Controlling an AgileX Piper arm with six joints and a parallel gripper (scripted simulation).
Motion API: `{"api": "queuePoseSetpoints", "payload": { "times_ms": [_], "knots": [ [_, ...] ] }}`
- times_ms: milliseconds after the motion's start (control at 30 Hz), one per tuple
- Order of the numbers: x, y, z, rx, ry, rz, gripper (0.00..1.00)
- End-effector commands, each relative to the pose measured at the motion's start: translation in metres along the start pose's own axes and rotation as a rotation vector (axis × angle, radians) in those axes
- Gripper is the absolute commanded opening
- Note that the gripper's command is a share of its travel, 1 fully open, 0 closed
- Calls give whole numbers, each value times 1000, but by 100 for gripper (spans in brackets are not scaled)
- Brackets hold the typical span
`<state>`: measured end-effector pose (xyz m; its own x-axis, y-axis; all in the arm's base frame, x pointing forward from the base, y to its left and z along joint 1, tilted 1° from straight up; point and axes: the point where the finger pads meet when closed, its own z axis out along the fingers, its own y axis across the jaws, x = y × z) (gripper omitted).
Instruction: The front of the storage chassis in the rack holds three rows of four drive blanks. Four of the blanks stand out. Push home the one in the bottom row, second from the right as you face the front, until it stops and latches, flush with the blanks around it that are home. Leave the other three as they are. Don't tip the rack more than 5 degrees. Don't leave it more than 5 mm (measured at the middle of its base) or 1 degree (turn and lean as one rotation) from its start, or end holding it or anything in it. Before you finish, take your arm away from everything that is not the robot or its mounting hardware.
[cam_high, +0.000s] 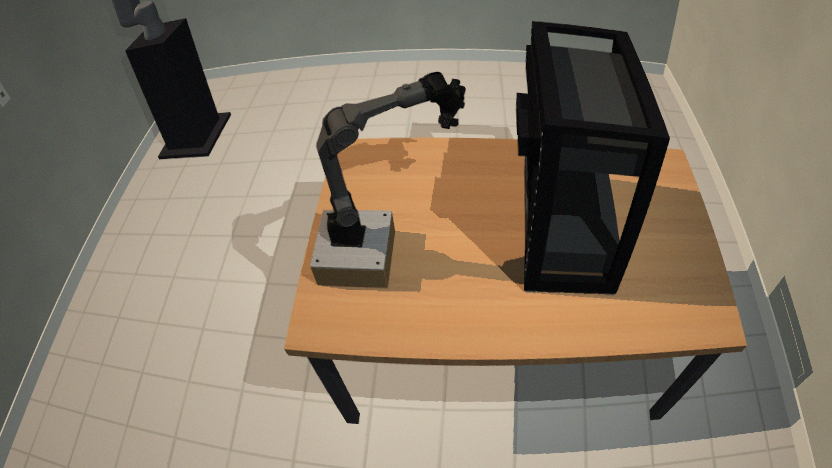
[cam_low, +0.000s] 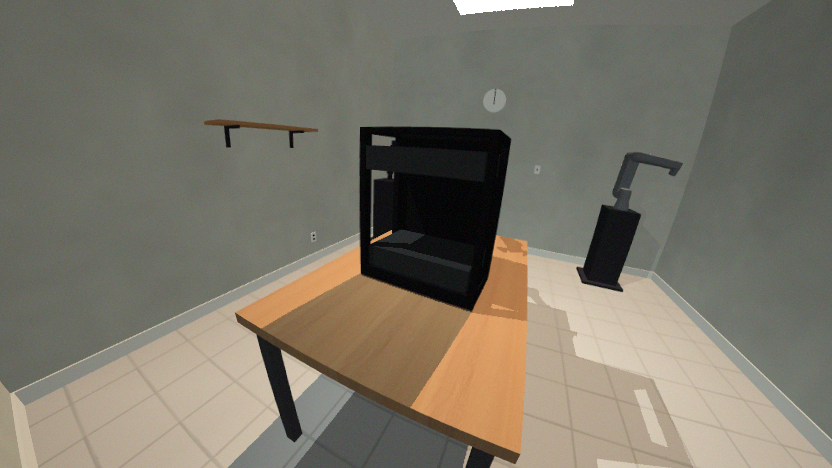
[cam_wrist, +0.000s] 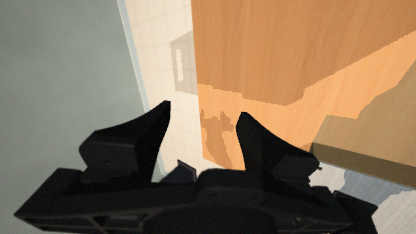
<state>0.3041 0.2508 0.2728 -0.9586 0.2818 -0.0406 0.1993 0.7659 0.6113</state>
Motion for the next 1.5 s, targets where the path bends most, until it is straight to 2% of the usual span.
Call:
{"api": "queuePoseSetpoints", "payload": {
  "times_ms": [0, 1200, 1467],
  "knots": [
    [0, 0, 0, -1, -1, -1, 100],
    [0, 0, 0, -2, -1, -1, 100],
    [1, 6, -1, -25, -10, -10, 100]
  ]
}}
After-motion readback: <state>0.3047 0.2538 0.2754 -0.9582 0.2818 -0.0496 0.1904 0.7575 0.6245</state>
